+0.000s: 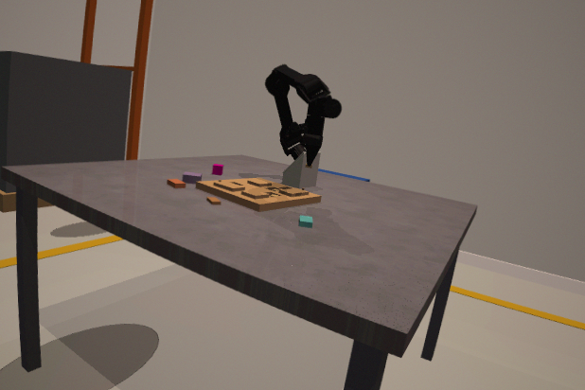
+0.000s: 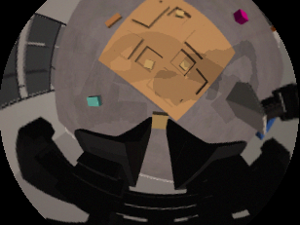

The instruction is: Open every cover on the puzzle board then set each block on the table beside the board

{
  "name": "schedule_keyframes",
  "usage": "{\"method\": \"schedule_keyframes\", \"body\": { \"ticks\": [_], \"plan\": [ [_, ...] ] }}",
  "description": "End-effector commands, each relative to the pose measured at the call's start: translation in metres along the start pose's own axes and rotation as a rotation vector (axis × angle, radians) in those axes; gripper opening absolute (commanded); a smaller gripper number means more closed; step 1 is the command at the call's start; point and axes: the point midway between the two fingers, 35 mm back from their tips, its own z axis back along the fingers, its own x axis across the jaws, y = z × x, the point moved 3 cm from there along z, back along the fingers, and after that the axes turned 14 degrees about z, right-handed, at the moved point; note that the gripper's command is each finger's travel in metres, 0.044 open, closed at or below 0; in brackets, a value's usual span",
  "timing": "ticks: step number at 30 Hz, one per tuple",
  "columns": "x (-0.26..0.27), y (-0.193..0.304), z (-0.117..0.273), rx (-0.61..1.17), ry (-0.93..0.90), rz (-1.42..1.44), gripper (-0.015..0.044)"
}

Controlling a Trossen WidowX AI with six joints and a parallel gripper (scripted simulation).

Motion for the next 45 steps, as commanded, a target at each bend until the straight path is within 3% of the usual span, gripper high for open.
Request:
{"method": "schedule_keyframes", "body": {
  "ticks": [1,19,45],
  "plan": [
    [0.015,0.009,-0.001,0.002,0.002,-0.004,0.0080],
    [0.066,0.049,-0.012,0.004,-0.002,-0.006,0.0080],
    [0.072,0.049,-0.049,0.004,-0.003,-0.006,0.0080]
  ]
}}
